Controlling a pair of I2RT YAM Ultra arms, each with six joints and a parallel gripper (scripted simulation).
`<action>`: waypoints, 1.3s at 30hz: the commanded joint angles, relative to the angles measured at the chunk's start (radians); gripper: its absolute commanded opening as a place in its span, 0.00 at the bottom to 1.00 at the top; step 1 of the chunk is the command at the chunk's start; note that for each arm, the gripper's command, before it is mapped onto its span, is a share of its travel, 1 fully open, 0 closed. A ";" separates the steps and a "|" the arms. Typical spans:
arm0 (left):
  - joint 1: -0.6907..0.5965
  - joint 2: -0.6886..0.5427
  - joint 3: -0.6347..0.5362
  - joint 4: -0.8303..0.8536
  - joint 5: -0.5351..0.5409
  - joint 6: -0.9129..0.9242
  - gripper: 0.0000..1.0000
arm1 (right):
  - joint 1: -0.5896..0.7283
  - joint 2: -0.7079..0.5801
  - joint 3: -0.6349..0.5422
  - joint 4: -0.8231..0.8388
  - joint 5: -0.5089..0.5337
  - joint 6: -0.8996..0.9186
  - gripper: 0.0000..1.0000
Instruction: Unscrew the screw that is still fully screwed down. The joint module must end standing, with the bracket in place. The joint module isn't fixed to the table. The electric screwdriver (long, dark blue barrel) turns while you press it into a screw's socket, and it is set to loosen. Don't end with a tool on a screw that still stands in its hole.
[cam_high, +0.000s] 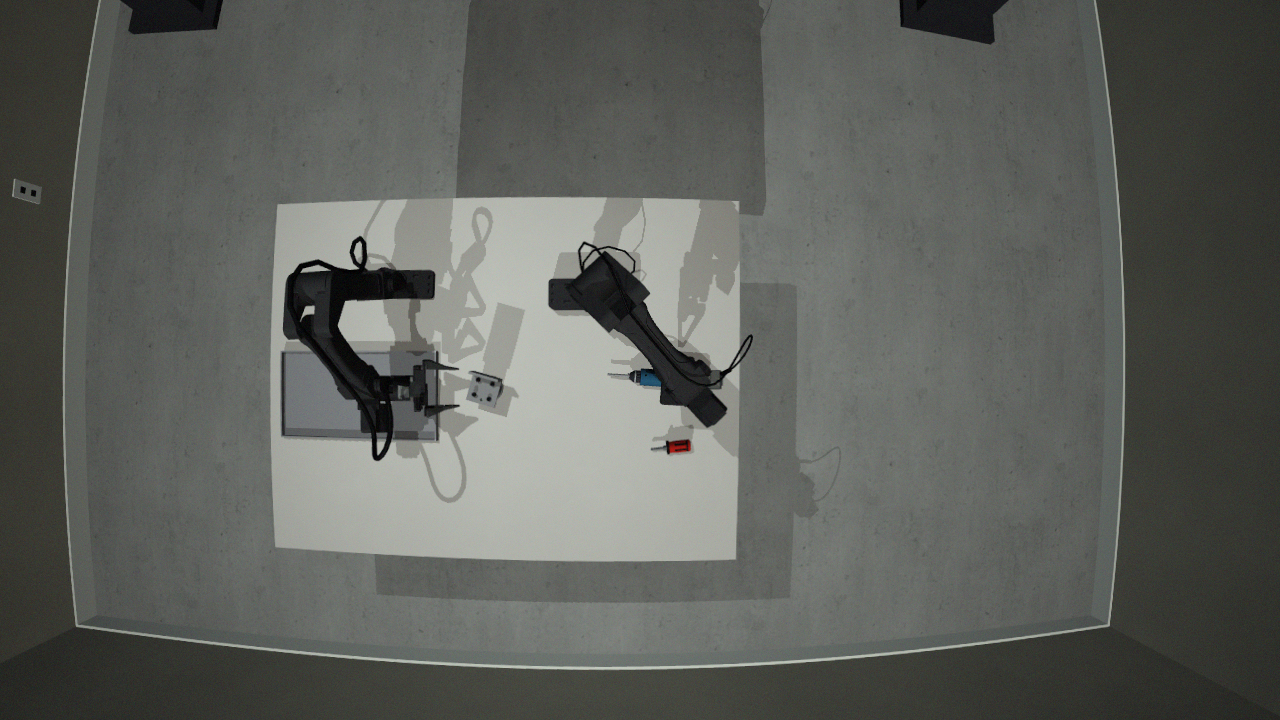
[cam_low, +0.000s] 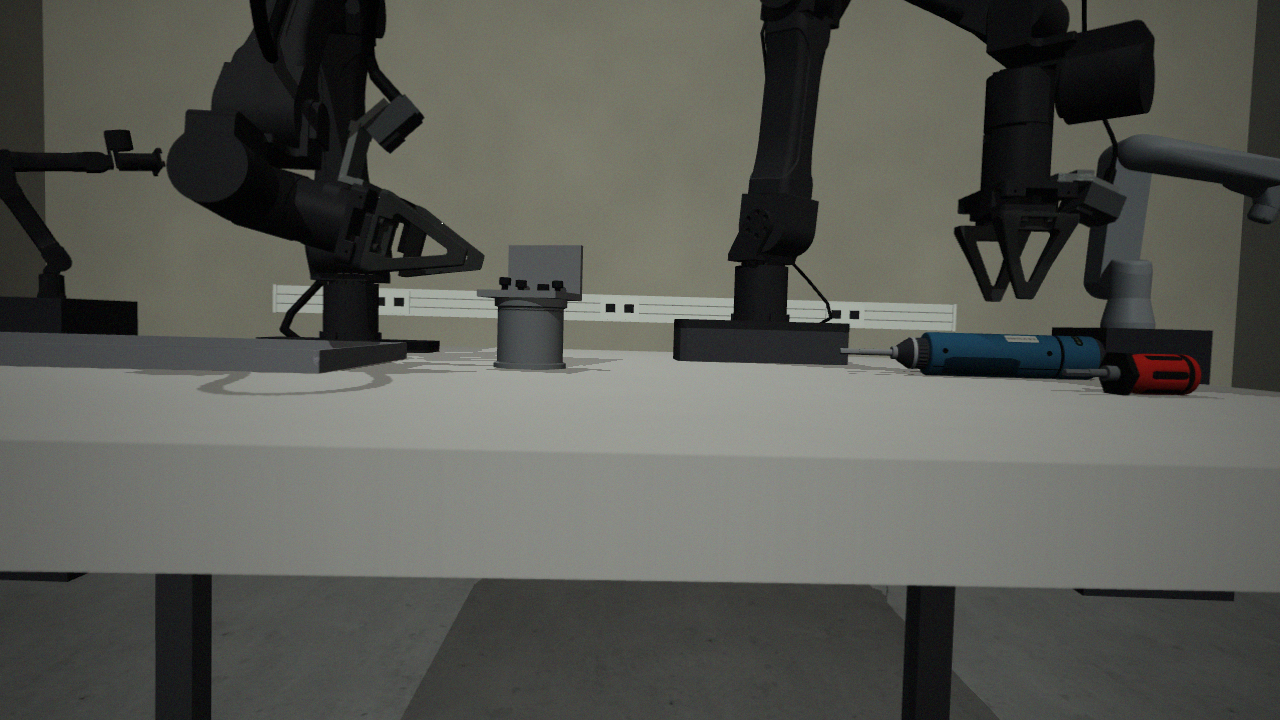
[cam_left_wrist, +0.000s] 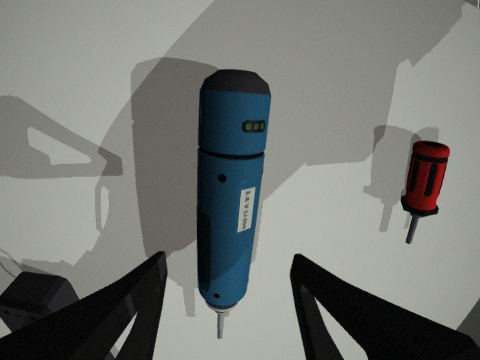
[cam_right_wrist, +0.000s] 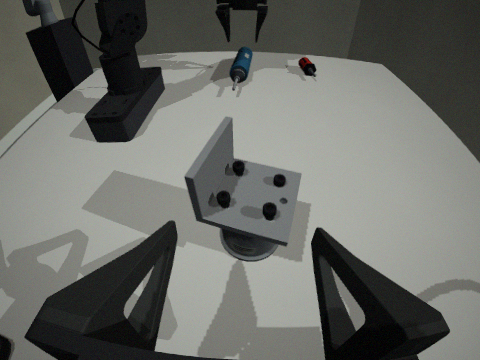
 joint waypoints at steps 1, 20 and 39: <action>-0.014 -0.028 -0.016 -0.011 0.003 -0.007 0.65 | -0.009 0.025 -0.018 0.057 -0.023 -0.008 0.86; -0.014 -0.028 -0.016 -0.011 0.003 -0.007 0.65 | -0.009 0.148 -0.061 0.220 -0.023 -0.011 0.86; -0.014 -0.028 -0.016 -0.011 0.003 -0.007 0.65 | -0.009 0.190 -0.065 0.310 -0.024 0.002 0.86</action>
